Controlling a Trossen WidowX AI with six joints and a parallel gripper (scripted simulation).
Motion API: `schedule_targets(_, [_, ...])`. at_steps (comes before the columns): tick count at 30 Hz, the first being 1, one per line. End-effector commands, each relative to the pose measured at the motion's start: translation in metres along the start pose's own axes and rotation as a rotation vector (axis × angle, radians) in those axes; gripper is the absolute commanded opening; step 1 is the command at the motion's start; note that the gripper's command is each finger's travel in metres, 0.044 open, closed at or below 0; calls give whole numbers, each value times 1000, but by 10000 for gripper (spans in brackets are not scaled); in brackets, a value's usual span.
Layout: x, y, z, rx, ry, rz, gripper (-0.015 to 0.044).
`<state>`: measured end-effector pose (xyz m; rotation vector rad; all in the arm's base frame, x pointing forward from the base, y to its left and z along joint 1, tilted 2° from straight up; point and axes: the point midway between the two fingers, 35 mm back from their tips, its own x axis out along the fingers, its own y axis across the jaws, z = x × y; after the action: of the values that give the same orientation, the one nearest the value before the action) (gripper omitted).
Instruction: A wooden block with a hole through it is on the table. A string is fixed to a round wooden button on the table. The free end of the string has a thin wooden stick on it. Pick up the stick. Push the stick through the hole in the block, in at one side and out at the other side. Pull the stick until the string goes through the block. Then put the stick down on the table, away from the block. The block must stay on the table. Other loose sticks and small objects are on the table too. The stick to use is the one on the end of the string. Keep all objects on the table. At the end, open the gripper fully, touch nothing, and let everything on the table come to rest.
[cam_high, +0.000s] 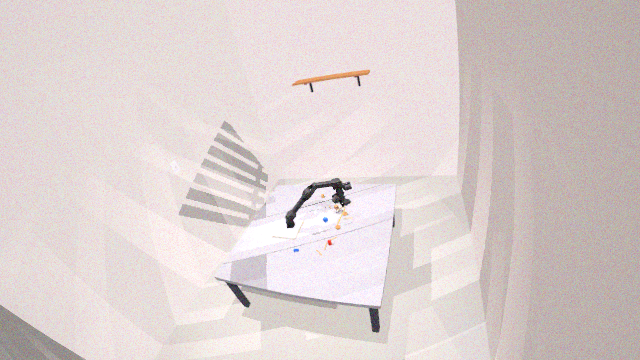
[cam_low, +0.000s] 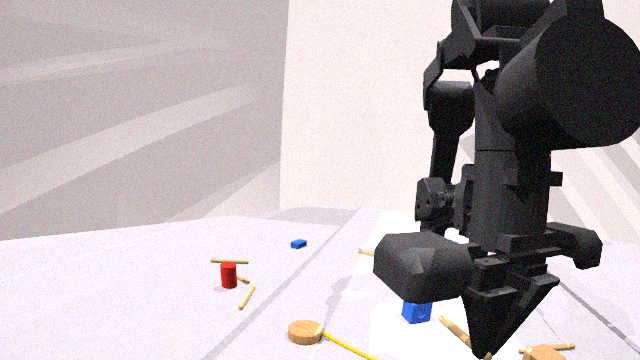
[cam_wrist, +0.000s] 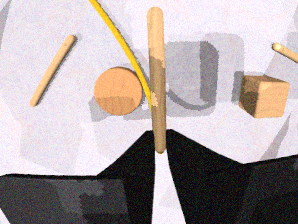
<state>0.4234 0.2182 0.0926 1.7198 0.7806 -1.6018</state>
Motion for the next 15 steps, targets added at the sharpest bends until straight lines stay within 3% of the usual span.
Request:
schedule_targets(1, [3,-2,-5,7,-1,-10,0])
schedule_targets(15, [9,-6,-8,8,2,-10,0])
